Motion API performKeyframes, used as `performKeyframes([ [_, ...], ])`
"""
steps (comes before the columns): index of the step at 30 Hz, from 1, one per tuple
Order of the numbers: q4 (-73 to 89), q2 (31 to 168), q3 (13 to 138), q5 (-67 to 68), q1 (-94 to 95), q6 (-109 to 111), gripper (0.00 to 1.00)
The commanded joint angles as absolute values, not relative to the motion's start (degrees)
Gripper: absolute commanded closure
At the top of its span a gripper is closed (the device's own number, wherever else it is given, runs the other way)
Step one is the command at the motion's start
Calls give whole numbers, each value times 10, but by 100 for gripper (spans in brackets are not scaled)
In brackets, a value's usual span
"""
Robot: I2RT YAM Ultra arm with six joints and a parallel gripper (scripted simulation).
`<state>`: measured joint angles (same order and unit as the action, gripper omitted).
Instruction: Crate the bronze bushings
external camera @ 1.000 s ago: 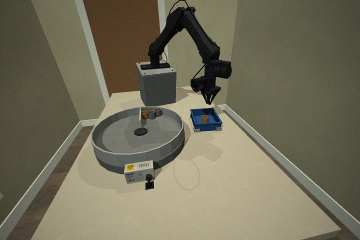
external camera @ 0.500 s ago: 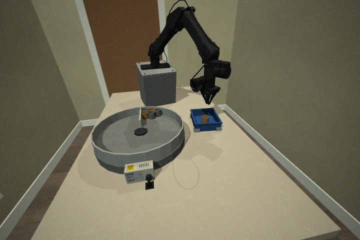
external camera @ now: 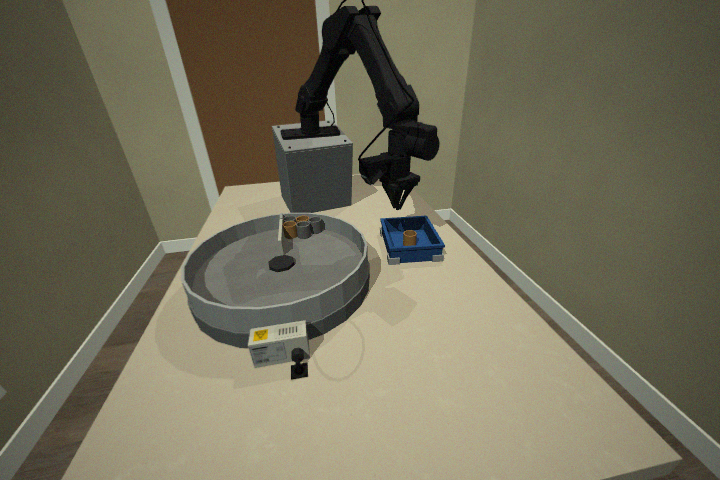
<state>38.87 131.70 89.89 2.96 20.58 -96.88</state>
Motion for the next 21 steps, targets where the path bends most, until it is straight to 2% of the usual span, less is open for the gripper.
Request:
performKeyframes([
  [1, 362, 1289, 871, 28, 191, -951, 87],
  [14, 266, 1194, 679, -2, 22, -830, 87],
  [21, 242, 1177, 640, -19, -61, -765, 87],
])
